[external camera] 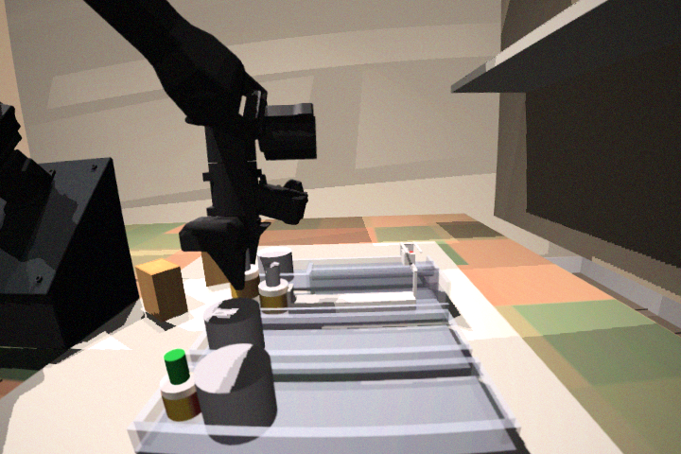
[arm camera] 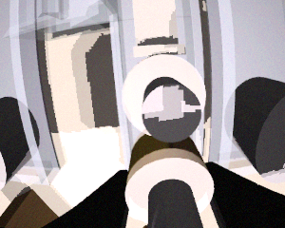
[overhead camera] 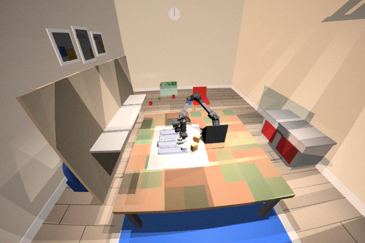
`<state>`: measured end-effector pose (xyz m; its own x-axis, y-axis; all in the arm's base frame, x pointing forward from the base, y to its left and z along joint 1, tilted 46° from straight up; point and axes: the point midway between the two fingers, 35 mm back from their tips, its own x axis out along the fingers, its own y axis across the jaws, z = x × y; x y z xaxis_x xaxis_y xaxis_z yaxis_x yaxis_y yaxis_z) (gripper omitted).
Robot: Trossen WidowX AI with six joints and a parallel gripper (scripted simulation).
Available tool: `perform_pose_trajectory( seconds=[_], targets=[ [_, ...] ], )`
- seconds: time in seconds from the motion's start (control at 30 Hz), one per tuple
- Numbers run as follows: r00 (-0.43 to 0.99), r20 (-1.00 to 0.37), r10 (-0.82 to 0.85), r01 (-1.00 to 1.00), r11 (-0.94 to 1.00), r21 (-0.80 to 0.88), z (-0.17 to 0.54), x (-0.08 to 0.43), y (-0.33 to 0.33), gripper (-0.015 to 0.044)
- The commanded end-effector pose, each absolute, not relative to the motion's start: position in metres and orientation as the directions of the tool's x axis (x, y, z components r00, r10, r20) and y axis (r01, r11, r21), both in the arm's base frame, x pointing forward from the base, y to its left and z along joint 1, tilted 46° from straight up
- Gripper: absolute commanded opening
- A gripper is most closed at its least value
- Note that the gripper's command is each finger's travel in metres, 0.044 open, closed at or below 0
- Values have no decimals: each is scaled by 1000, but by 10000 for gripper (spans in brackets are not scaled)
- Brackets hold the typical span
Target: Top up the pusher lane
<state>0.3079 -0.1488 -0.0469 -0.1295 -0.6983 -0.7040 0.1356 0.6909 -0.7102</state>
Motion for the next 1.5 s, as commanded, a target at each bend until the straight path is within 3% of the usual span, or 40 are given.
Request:
perform_pose_trajectory(
  seconds=[0.0,1.47],
  targets=[
    [-115,-701,-703,144,687,-712,-45,314,-150,0],
    [-115,-701,-704,144,687,-713,-56,311,-162,0]
  ],
)
